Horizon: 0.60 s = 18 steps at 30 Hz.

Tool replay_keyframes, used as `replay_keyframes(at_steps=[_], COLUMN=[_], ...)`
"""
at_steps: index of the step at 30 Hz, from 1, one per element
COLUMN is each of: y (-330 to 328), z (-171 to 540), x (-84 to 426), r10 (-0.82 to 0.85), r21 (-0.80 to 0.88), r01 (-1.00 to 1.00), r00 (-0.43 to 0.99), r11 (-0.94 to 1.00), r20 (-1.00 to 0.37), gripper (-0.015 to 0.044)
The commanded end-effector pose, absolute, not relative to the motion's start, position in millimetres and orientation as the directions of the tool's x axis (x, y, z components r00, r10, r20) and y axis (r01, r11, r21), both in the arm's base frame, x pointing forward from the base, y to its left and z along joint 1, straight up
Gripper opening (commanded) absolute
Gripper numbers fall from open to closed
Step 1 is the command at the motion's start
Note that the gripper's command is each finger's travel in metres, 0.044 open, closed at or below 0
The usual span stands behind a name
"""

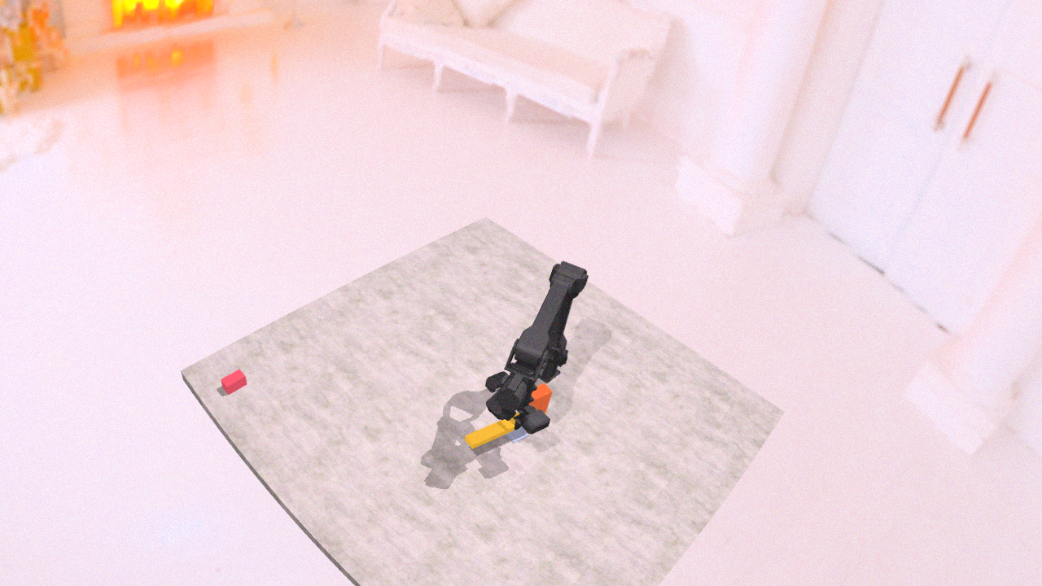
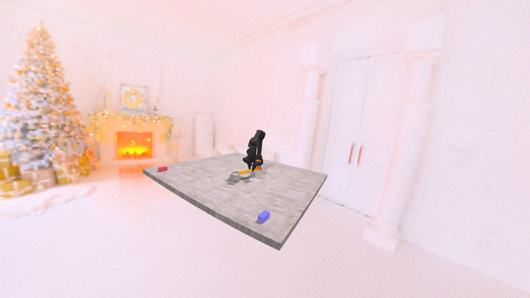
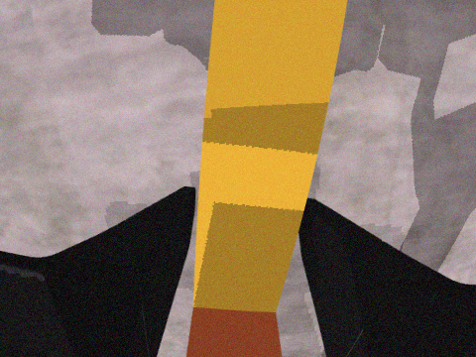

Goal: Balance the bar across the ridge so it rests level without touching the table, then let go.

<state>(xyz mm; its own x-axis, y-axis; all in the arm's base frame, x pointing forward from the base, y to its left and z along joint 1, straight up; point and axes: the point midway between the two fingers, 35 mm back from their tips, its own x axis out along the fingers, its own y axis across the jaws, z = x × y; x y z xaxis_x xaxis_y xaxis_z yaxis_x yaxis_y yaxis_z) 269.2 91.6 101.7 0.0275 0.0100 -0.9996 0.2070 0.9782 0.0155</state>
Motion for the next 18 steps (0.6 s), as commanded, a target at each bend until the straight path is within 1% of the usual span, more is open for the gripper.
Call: replay_keyframes(at_steps=[1,6,15,16,18], y=[91.6,91.6,91.6,91.6,91.6], z=[101.6,101.6,101.6,101.6,101.6], x=[269.1,269.1,269.1,269.1,269.1], r10=[0.01,0.01,0.01,0.01,0.01], r21=[0.016,0.016,0.016,0.016,0.016], r01=[0.207,0.207,0.207,0.207,0.207], r00=[0.027,0.027,0.027,0.027,0.027], r11=[0.978,0.978,0.978,0.978,0.978], r20=[-1.0,-1.0,-1.0,-1.0,-1.0], gripper=[0.0185,0.0185,0.0421,0.044,0.044])
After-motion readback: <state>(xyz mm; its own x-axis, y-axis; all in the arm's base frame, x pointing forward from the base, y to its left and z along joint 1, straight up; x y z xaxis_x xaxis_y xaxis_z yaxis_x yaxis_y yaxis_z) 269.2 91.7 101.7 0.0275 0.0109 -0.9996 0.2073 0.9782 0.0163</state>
